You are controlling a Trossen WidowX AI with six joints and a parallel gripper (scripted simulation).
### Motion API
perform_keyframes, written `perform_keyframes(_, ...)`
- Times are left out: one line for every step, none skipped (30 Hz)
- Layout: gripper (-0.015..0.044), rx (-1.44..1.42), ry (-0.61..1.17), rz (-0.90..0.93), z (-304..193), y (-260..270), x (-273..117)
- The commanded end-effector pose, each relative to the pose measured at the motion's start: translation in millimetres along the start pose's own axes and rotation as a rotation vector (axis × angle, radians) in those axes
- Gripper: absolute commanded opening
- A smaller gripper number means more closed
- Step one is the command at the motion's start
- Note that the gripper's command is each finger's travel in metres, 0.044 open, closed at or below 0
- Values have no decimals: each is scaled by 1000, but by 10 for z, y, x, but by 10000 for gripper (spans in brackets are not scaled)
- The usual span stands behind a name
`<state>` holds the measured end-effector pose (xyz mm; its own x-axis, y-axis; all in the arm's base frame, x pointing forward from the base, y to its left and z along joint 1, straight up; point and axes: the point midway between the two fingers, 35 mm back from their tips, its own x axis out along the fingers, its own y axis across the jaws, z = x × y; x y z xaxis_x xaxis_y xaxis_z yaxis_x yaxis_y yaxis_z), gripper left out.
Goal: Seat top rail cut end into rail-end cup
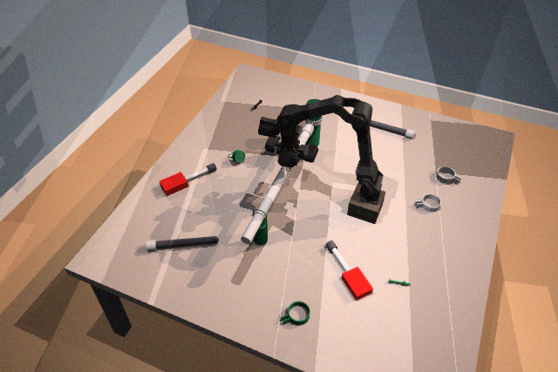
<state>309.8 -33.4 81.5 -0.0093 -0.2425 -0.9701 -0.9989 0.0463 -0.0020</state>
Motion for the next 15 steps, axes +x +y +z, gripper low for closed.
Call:
perform_keyframes(0,0,0,-1,2,-2,-2)
perform_keyframes(0,0,0,-1,0,-2,-1)
perform_keyframes(0,0,0,-1,-1,-2,-1)
perform_keyframes(0,0,0,-1,-4,-2,0)
perform_keyframes(0,0,0,-1,-7,-2,0)
perform_keyframes(0,0,0,-1,-10,-2,1)
perform_keyframes(0,0,0,-1,-14,-2,2)
perform_keyframes(0,0,0,-1,-18,-3,3)
perform_keyframes(0,0,0,-1,-22,-3,4)
perform_keyframes(0,0,0,-1,-25,-3,5)
perform_keyframes(0,0,0,-1,-29,-4,5)
perform_keyframes(0,0,0,-1,-33,-4,6)
perform_keyframes(0,0,0,-1,-36,-4,7)
perform_keyframes(0,0,0,-1,-40,-4,8)
perform_keyframes(0,0,0,-1,-44,-5,8)
